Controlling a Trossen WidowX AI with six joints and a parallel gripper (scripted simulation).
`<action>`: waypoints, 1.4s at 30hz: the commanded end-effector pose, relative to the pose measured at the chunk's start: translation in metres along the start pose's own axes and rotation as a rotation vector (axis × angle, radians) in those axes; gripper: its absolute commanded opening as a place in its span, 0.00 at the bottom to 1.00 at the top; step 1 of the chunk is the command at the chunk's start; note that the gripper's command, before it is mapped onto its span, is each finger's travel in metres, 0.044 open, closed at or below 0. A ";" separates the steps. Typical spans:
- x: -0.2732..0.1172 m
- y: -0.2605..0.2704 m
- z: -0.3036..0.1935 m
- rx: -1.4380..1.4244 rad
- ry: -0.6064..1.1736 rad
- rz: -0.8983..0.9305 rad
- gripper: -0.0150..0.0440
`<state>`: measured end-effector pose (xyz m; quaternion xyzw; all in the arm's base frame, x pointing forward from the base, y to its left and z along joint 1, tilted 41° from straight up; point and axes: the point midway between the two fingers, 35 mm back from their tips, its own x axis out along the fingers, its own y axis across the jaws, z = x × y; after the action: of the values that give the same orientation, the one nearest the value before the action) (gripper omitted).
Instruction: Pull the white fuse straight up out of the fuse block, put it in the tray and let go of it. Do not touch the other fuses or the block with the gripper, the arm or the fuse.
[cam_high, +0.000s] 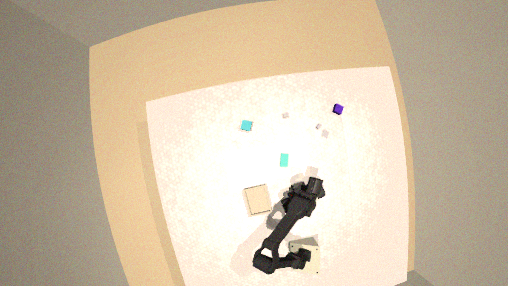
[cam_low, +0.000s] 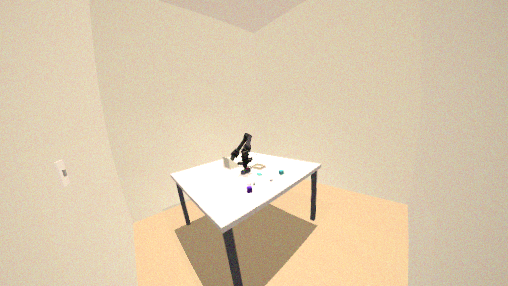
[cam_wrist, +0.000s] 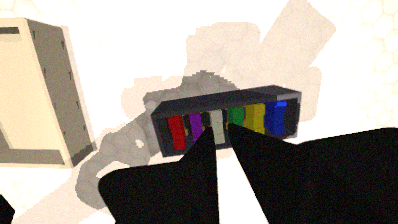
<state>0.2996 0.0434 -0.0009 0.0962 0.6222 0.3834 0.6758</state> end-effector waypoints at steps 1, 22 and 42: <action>0.004 0.001 0.000 0.006 0.000 0.004 0.36; 0.009 0.000 0.000 0.000 0.000 0.001 0.30; 0.004 0.000 0.000 0.001 0.000 0.001 0.25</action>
<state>0.2991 0.0471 -0.0052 0.0991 0.6233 0.3820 0.6751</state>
